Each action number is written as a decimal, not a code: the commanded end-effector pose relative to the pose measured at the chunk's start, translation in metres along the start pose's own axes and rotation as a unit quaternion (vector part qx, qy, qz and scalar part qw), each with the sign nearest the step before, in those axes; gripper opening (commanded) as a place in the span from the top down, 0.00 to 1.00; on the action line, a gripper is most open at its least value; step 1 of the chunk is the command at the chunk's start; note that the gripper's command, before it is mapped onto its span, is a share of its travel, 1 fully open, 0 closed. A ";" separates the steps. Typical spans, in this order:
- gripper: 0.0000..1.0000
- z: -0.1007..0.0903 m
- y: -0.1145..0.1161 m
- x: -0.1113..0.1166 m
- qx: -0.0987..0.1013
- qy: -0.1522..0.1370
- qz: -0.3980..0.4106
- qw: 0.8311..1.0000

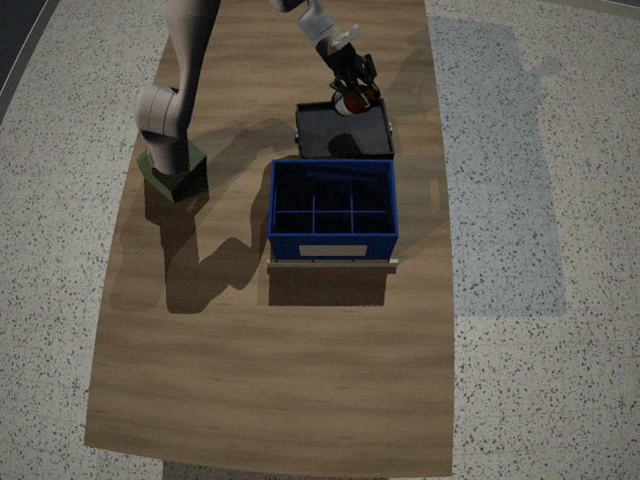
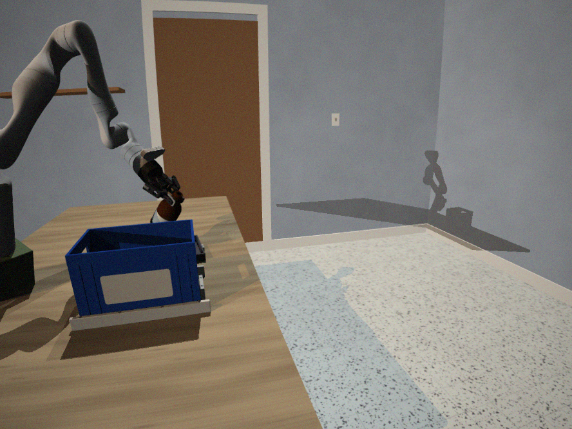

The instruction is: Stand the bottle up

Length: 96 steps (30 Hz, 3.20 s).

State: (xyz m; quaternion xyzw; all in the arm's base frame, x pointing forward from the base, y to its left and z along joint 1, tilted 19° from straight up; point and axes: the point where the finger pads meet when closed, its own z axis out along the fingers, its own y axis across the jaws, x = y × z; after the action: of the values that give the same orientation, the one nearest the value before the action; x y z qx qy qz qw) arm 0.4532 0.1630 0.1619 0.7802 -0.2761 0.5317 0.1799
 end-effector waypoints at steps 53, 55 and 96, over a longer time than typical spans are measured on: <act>1.00 0.001 0.000 0.001 -0.002 0.059 -0.002 0.998; 1.00 0.001 0.000 0.001 -0.002 0.066 -0.002 0.998; 1.00 -0.001 -0.001 0.002 0.001 0.092 0.001 0.996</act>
State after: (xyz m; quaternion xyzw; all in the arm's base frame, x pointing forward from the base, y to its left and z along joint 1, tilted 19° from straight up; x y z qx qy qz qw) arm 0.4524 0.1615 0.1614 0.7307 -0.2589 0.5972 0.2058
